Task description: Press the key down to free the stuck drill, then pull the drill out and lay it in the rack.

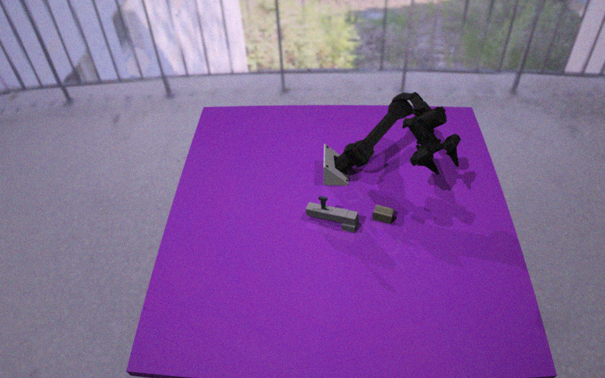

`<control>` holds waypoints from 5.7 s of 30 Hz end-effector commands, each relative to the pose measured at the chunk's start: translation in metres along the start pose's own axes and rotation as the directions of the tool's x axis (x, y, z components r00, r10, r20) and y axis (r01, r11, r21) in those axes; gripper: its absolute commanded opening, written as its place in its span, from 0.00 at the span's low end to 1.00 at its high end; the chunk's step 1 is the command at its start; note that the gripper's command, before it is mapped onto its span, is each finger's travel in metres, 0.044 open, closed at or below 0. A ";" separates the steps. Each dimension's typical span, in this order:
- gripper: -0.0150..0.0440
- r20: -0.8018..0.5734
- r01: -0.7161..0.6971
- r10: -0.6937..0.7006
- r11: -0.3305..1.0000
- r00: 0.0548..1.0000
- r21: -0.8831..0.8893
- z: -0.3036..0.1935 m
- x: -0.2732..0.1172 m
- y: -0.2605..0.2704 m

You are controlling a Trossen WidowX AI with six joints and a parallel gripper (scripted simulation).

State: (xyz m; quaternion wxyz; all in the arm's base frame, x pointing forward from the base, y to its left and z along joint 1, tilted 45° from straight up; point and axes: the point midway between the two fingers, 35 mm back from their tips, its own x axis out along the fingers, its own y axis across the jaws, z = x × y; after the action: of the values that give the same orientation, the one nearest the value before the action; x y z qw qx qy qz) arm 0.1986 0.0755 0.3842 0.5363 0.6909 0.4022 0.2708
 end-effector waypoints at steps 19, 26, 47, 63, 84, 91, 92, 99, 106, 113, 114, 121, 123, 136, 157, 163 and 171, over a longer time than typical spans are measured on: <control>0.25 0.289 -0.046 -0.076 0.918 0.954 0.393 0.101 -0.021 -0.020; 0.25 0.421 -0.242 -0.302 0.485 0.855 0.840 0.193 -0.057 -0.082; 0.25 -0.080 -0.708 -0.734 -0.674 0.675 0.213 0.238 -0.169 -0.293; 0.25 -0.080 -0.707 -0.734 -0.674 0.675 0.213 0.237 -0.160 -0.304; 0.25 -0.080 -0.707 -0.734 -0.674 0.675 0.213 0.230 -0.161 -0.303; 0.25 -0.080 -0.707 -0.734 -0.674 0.675 0.212 0.227 -0.161 -0.303; 0.25 -0.080 -0.707 -0.734 -0.674 0.675 0.212 0.227 -0.161 -0.303; 0.25 -0.080 -0.707 -0.734 -0.674 0.675 0.213 0.231 -0.160 -0.304; 0.25 -0.080 -0.707 -0.734 -0.674 0.675 0.213 0.233 -0.158 -0.307; 0.25 -0.080 -0.707 -0.734 -0.674 0.675 0.213 0.234 -0.156 -0.309; 0.25 -0.080 -0.707 -0.734 -0.674 0.675 0.213 0.234 -0.156 -0.309; 0.25 -0.080 -0.707 -0.733 -0.674 0.675 0.213 0.233 -0.154 -0.310; 0.25 -0.080 -0.707 -0.733 -0.674 0.675 0.213 0.233 -0.154 -0.311; 0.25 -0.080 -0.707 -0.733 -0.674 0.675 0.213 0.229 -0.152 -0.313; 0.25 -0.080 -0.707 -0.733 -0.674 0.675 0.213 0.226 -0.146 -0.319; 0.25 -0.080 -0.707 -0.733 -0.674 0.675 0.213 0.226 -0.144 -0.321; 0.25 -0.080 -0.707 -0.733 -0.675 0.675 0.213 0.225 -0.141 -0.323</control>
State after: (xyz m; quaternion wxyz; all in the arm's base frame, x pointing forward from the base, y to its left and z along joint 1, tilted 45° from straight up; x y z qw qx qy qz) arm 0.2255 -0.1489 0.0322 -0.3964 0.6472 0.1081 -0.6421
